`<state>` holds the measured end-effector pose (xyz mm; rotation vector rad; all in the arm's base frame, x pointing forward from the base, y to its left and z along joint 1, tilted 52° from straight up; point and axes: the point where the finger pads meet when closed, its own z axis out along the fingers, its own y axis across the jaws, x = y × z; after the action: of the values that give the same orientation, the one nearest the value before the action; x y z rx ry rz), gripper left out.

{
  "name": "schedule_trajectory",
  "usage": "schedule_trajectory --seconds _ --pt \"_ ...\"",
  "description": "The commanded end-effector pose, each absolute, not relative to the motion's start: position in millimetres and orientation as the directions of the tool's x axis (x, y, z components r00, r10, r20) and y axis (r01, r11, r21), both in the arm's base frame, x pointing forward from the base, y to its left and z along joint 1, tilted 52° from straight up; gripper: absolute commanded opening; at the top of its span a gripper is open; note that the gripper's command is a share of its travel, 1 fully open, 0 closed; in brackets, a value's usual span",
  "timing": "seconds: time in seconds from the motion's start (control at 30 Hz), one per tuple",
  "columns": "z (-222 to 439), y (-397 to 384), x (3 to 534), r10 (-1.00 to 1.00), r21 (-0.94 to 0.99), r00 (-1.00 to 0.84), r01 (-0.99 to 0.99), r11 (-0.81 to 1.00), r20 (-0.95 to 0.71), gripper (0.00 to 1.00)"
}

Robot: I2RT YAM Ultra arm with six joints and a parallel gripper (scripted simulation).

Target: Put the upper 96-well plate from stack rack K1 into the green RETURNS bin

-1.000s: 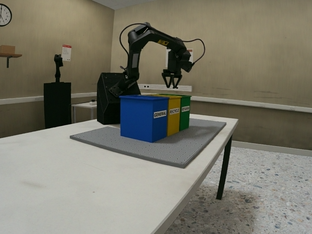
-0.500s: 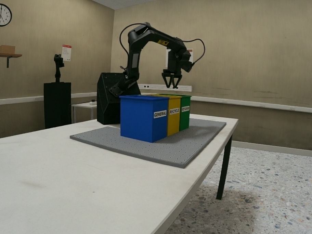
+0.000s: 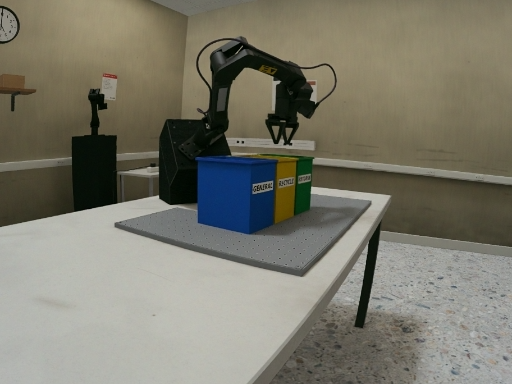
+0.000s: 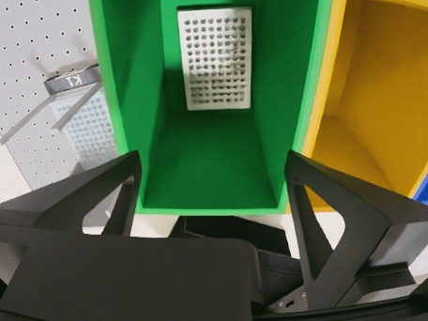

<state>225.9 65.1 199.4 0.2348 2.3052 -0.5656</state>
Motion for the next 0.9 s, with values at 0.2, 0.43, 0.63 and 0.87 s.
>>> schedule_trajectory --seconds 0.2,0.43,0.63,0.87 --pt "183.4 95.8 225.8 -0.012 -0.319 -0.693 0.317 0.893 -0.721 0.82" --pt "172.1 112.6 224.5 -0.008 -0.311 -0.69 0.317 0.896 -0.724 0.82" --pt "163.3 129.1 223.2 0.008 -0.293 -0.691 0.317 0.902 -0.722 0.82" --pt "147.7 147.3 220.6 0.009 -0.293 -0.693 0.317 0.902 -0.721 0.82"
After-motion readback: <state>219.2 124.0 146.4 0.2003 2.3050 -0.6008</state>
